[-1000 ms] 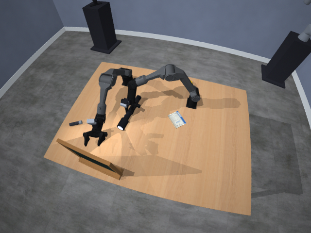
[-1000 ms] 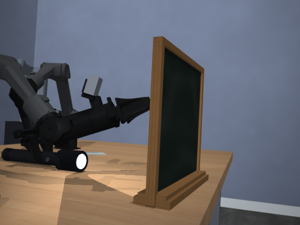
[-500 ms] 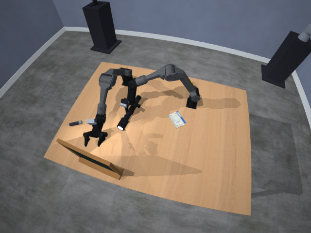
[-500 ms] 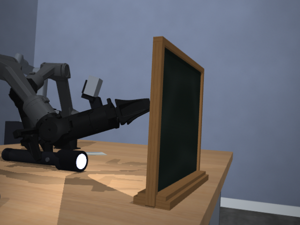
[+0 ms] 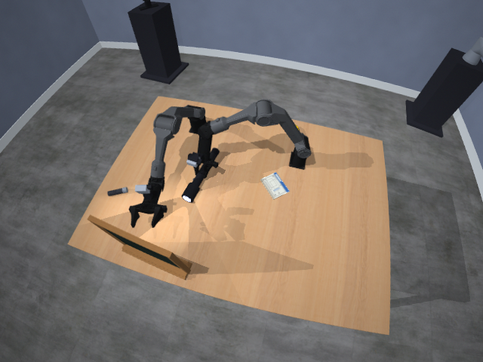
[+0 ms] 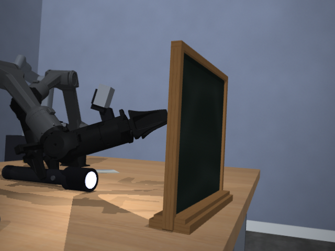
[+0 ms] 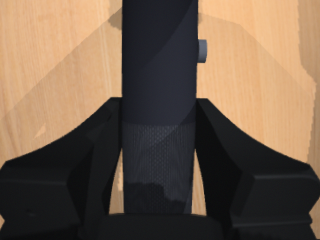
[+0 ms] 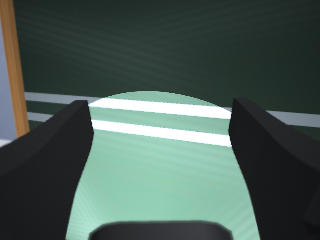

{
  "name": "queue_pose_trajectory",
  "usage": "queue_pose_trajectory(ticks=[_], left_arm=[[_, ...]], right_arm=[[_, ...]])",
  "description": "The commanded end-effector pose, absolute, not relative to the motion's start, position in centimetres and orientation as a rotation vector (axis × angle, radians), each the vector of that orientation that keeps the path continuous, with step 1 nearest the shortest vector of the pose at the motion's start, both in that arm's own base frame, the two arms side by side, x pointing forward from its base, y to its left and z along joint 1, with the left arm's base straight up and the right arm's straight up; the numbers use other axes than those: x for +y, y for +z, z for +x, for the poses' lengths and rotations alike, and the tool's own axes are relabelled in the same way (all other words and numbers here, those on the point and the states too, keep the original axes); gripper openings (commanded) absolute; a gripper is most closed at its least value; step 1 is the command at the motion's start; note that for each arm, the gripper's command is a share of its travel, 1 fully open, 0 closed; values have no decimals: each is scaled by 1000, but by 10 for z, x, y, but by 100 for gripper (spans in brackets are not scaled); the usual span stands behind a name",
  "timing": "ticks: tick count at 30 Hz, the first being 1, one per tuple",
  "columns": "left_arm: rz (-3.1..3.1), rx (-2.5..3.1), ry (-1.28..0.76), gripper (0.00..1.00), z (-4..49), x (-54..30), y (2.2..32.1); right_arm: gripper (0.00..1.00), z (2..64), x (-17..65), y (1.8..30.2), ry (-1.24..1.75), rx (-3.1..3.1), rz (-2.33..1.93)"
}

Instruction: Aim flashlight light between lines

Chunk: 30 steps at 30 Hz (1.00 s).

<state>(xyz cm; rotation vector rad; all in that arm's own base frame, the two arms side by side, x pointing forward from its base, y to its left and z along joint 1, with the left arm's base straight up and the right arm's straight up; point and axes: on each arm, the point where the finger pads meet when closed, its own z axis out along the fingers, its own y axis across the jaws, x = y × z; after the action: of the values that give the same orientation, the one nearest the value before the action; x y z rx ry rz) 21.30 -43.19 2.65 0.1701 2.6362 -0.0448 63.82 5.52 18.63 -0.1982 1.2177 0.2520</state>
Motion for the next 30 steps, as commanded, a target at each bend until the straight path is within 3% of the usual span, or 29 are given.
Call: queue_pose_trajectory(ticks=[1, 21, 30], left_arm=[[169, 2637, -43, 37, 213, -431, 27], [170, 2636, -45, 37, 213, -432, 27], [170, 2636, -45, 37, 213, -432, 27]], right_arm=[[100, 638, 55, 188, 252, 1215, -198], [100, 638, 55, 188, 251, 1215, -198], [100, 634, 44, 208, 183, 1334, -172]])
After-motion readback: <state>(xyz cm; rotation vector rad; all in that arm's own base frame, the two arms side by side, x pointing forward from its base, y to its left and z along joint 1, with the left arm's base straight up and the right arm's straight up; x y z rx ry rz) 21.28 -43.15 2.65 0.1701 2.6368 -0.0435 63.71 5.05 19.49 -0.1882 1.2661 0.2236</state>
